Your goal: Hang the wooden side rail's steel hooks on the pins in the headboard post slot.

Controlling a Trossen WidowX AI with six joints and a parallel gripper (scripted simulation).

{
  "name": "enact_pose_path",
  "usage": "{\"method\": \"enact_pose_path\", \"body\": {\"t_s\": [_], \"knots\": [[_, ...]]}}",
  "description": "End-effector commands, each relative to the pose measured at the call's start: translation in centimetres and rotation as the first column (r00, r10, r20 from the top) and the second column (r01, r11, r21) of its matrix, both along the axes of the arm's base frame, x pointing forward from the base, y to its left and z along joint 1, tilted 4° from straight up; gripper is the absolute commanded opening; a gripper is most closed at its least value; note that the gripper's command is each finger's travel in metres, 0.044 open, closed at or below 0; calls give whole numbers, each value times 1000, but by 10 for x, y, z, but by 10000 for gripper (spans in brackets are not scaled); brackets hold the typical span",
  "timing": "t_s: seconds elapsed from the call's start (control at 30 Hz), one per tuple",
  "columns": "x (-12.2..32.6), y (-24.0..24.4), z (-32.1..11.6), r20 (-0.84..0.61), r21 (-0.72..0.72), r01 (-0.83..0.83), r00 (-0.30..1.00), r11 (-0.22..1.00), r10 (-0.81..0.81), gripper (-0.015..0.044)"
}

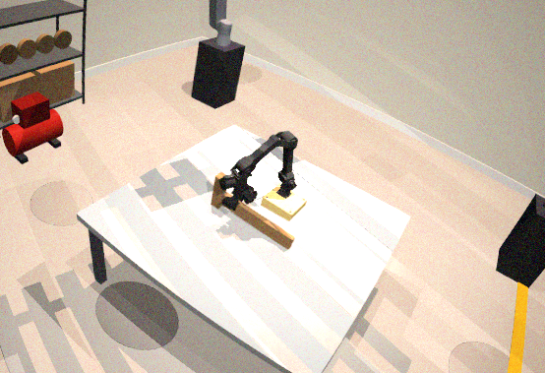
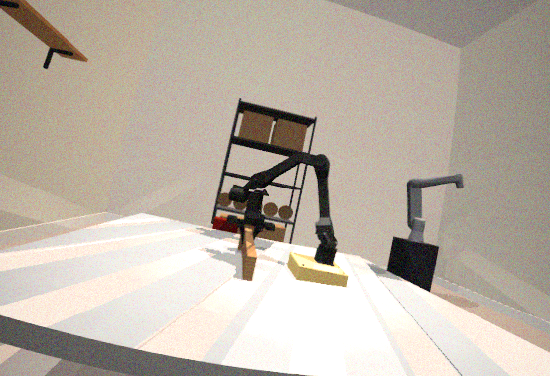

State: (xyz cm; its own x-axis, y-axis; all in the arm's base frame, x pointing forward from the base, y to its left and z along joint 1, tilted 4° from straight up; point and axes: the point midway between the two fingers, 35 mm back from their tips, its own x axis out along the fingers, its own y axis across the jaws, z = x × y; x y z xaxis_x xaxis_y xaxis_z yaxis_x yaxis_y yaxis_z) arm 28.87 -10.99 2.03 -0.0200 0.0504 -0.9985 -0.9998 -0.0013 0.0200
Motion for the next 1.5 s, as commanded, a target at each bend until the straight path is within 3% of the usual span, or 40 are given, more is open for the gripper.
{"method": "enact_pose_path", "body": {"t_s": [0.0,1.47], "knots": [[3,-3,4,10,-7,-6,1000,1000,6,0],[3,-7,3,10,-7,-6,1000,1000,6,0]]}}
